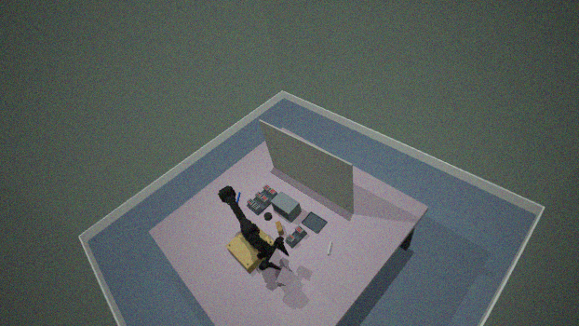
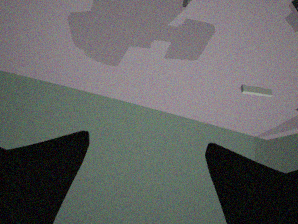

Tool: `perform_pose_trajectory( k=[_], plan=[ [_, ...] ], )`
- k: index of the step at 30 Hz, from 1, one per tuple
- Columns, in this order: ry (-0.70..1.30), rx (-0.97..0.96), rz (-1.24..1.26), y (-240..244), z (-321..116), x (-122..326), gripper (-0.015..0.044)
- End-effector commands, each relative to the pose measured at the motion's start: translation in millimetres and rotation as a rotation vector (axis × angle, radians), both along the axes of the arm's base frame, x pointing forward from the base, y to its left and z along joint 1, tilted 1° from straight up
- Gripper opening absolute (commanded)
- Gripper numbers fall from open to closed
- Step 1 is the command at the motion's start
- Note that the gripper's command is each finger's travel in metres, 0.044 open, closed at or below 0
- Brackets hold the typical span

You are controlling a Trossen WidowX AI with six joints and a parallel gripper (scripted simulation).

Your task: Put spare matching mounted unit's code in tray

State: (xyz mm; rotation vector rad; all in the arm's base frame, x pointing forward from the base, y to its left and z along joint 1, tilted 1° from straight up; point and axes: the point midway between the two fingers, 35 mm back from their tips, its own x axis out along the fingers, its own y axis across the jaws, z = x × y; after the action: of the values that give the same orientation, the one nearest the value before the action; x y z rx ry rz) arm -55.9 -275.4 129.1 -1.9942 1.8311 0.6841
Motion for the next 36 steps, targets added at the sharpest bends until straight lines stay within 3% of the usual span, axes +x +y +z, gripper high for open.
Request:
perform_pose_trajectory(
  k=[1, 8, 16, 26, 36],
  plan=[
    [0.000, 0.000, 0.000, 0.0, 0.0, 0.0, 0.0426],
    [0.039, 0.013, 0.056, -3.9, 2.0, 7.3, 0.0440],
    [0.502, 0.085, 0.767, -31.7, 22.0, 106.4, 0.0440],
    [0.917, -0.029, 1.474, -12.6, 40.4, 213.5, 0.0440],
    [1.306, -0.262, 2.165, 32.0, 48.8, 304.2, 0.0440]
  ],
)
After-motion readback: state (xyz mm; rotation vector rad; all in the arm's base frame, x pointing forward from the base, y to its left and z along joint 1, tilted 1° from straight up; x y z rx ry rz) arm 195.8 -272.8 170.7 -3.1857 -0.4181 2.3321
